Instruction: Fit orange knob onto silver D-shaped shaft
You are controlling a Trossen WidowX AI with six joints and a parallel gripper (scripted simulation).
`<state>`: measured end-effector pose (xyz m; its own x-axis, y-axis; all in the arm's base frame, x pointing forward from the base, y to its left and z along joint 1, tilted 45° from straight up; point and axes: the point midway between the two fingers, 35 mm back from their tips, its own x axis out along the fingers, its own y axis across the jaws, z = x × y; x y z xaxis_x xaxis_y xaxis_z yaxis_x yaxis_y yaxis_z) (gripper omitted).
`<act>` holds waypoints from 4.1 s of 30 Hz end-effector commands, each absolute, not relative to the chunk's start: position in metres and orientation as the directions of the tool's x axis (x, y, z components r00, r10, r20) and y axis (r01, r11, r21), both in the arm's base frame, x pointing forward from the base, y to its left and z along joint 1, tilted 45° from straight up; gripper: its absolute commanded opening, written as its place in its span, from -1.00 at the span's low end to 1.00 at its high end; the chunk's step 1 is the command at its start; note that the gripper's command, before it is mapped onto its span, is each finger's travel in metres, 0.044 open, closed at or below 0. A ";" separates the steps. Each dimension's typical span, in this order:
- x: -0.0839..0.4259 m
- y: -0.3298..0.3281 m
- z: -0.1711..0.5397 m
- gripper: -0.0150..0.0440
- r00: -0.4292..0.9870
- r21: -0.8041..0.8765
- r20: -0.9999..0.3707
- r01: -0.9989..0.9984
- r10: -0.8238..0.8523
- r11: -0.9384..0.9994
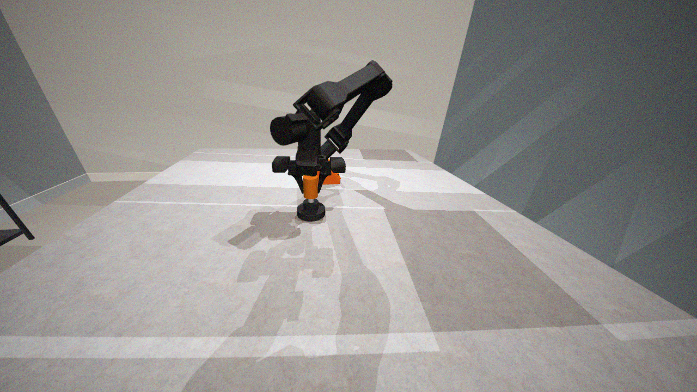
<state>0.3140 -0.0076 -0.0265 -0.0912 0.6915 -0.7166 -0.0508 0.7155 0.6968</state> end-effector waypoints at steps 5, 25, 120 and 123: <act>0.311 -0.009 -0.026 -0.49 -0.089 0.696 -0.717 -0.042 0.691 0.717; 0.312 -0.008 -0.027 -0.49 -0.089 0.696 -0.717 -0.042 0.691 0.717; 0.315 -0.010 -0.024 -0.49 -0.089 0.622 -0.717 0.367 0.691 0.692; 0.315 -0.010 -0.026 -0.49 -0.089 0.622 -0.717 0.367 0.691 0.692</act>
<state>0.3132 -0.0079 -0.0245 -0.0924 0.6922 -0.7157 0.3350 0.6985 0.6324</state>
